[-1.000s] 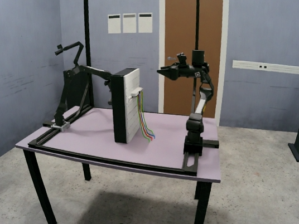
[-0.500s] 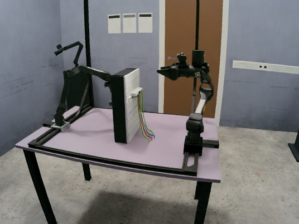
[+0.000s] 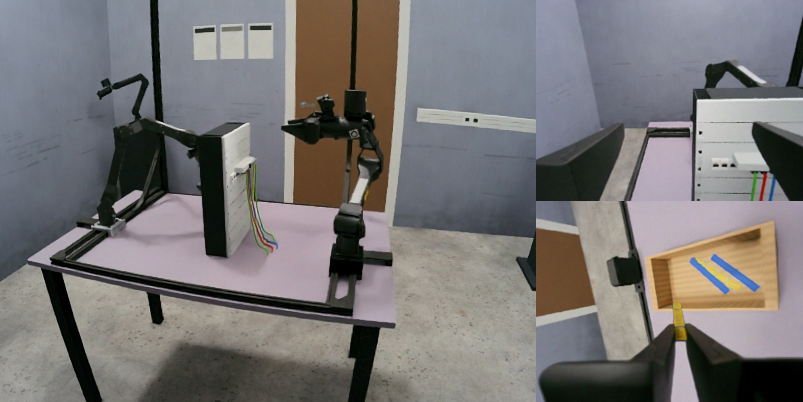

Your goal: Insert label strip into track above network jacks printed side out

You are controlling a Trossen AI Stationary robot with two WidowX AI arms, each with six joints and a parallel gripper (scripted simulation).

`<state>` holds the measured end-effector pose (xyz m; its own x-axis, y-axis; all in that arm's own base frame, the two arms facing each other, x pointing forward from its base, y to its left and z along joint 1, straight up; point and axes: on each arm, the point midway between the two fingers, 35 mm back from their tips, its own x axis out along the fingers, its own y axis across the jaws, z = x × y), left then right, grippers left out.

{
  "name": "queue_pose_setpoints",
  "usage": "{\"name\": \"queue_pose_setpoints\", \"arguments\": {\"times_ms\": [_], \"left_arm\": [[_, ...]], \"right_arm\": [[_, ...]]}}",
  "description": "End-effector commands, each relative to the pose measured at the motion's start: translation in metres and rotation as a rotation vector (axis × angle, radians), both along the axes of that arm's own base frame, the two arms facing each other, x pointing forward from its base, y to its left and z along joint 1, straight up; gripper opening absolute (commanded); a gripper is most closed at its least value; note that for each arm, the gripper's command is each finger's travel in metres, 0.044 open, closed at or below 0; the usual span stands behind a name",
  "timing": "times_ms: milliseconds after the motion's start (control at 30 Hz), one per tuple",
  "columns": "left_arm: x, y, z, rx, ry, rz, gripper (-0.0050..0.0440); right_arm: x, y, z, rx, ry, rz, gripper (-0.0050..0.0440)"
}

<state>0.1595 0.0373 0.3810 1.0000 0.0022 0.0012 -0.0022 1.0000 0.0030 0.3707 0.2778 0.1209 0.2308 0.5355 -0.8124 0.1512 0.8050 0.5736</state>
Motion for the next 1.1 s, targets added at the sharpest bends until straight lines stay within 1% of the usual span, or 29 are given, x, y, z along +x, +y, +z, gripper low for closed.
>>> {"name": "queue_pose_setpoints", "arguments": {"times_ms": [0,133,633,700,1067], "left_arm": [[0.0,0.0,0.002,0.002,-0.001,-0.002,0.044],[0.0,0.0,0.002,0.002,-0.001,-0.002,0.044],[0.0,0.0,0.002,0.002,-0.001,-0.002,0.044],[0.0,0.0,0.002,0.002,-0.001,-0.002,0.044],[0.0,0.0,0.002,0.002,-0.001,-0.002,0.044]], "right_arm": [[0.001,0.001,0.015,0.048,-0.025,-0.007,-0.005],[0.002,0.002,0.015,0.062,-0.027,-0.007,-0.005],[0.005,0.01,0.02,0.174,-0.039,-0.003,-0.005],[0.005,0.01,0.02,0.174,-0.039,-0.003,-0.005],[0.007,0.015,0.025,0.262,-0.048,0.006,-0.005]]}}
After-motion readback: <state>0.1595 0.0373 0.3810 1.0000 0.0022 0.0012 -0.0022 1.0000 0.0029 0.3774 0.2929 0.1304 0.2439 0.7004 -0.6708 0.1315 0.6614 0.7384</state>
